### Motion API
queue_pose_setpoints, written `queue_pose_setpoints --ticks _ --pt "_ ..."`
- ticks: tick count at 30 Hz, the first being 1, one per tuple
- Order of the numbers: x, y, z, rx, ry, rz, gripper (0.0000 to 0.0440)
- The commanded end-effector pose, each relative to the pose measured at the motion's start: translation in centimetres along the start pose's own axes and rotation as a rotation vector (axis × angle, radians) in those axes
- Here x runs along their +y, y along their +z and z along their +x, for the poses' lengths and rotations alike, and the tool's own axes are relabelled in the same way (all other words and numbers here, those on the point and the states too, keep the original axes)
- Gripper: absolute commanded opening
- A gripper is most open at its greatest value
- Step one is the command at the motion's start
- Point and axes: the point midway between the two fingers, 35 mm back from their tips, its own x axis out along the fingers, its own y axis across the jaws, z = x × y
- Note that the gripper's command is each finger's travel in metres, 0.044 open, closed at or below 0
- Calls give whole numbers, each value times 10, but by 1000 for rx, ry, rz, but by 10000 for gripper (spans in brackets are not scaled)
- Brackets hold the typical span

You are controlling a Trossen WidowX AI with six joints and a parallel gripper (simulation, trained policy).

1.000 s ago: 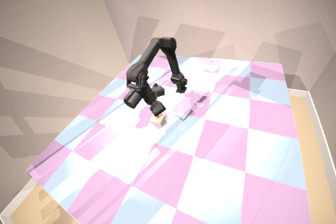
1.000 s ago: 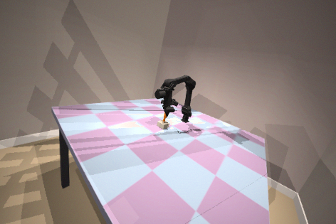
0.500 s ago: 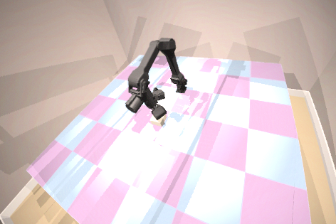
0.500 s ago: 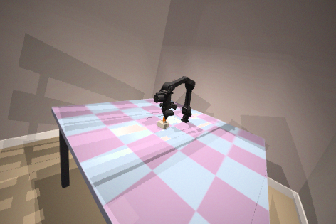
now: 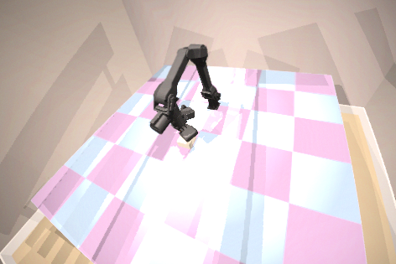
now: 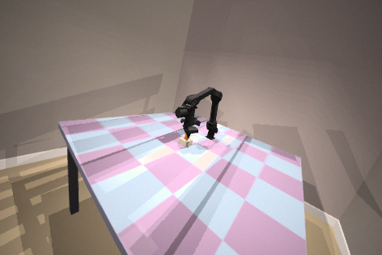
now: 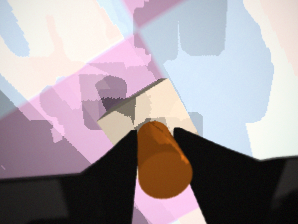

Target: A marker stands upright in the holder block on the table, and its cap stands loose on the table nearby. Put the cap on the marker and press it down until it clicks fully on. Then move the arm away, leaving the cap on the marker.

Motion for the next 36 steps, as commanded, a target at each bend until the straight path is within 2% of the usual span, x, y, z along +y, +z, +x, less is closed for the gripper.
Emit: queue_pose_setpoints --ticks 1,36 --pt "3 5 15 -40 16 -27 52" --pt "16 -2 16 31 43 -185 116"
